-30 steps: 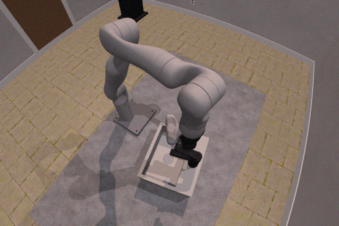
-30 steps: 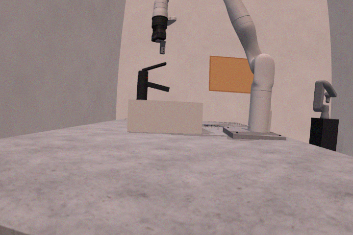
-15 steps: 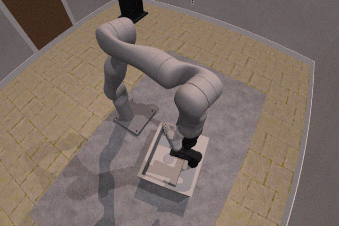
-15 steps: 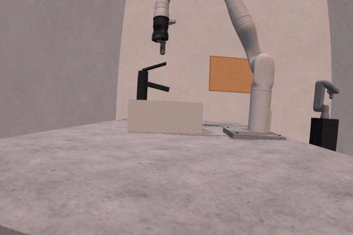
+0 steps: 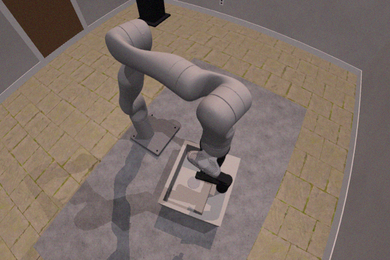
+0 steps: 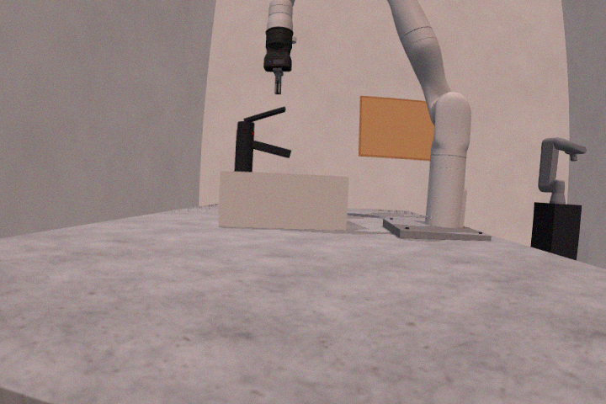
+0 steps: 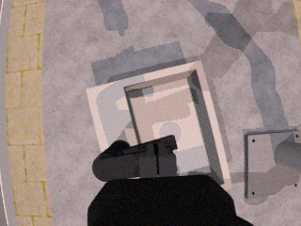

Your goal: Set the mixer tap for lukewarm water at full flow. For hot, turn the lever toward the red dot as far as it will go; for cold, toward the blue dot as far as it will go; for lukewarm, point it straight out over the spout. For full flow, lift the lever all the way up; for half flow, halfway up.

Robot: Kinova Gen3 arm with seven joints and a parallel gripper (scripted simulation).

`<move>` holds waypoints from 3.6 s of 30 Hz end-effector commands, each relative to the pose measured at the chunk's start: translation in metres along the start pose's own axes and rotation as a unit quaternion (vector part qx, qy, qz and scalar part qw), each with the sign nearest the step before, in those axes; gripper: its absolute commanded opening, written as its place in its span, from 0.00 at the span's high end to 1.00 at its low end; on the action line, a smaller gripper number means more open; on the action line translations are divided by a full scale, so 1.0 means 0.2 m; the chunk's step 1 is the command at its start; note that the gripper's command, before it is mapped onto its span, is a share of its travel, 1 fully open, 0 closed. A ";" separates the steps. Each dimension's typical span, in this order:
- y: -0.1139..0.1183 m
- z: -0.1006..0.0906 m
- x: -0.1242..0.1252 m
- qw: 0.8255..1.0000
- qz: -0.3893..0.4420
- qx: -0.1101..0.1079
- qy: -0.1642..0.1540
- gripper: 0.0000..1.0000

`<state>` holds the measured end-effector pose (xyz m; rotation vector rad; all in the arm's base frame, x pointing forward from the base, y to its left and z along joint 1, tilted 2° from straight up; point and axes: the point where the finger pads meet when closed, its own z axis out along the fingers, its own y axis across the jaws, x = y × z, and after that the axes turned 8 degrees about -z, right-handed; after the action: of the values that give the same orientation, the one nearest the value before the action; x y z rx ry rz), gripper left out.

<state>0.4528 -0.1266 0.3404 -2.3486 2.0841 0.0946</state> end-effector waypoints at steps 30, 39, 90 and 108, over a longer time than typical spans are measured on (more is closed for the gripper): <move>-0.02 -0.03 -0.03 0.872 -0.489 0.002 0.004 1.00; -0.02 -0.04 -0.05 0.816 -0.578 0.001 0.006 1.00; 0.01 -0.06 -0.12 0.633 -0.774 -0.003 0.012 1.00; 0.01 -0.06 -0.12 0.633 -0.774 -0.003 0.012 0.00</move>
<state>0.4480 -0.1028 0.3524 -3.0751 -0.4940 0.0416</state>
